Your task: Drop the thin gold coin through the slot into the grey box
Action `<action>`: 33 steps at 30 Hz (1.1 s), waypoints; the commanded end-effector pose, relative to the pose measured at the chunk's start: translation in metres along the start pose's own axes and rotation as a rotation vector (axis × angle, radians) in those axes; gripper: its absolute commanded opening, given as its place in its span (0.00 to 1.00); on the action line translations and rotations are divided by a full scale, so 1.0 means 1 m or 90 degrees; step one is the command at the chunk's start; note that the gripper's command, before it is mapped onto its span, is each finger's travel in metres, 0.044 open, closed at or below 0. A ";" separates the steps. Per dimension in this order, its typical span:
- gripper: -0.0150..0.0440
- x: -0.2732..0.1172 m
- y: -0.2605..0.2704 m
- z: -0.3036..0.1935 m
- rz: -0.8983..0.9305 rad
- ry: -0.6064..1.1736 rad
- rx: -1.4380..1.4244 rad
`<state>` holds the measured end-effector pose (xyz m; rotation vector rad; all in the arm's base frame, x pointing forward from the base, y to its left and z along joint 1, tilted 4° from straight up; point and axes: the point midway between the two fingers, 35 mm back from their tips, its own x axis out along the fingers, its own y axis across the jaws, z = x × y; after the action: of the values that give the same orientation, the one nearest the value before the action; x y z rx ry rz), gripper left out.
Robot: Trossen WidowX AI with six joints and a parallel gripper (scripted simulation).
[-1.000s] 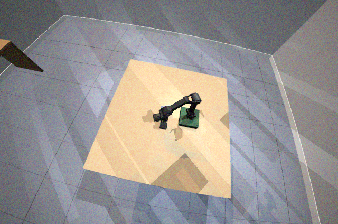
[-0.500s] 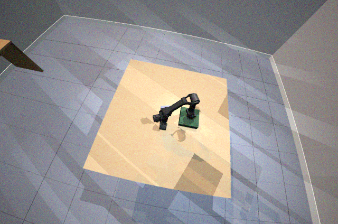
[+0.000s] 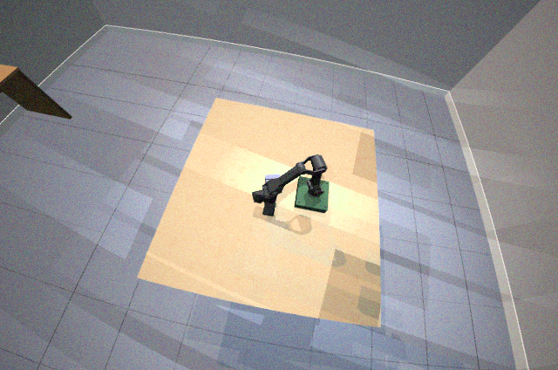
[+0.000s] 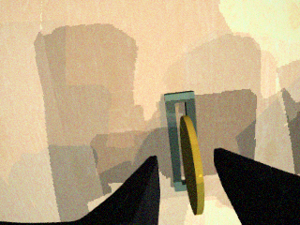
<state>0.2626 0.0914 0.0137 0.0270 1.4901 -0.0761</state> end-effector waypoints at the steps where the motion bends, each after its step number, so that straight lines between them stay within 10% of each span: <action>1: 0.53 0.008 -0.002 -0.002 -0.005 0.004 -0.002; 9: 0.53 0.019 -0.002 -0.003 -0.005 0.004 -0.001; 15: 0.26 0.019 -0.002 -0.003 -0.005 0.004 -0.001; 33: 0.25 -0.002 -0.001 0.000 -0.004 0.004 -0.001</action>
<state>0.2602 0.0896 0.0064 0.0199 1.5077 -0.0824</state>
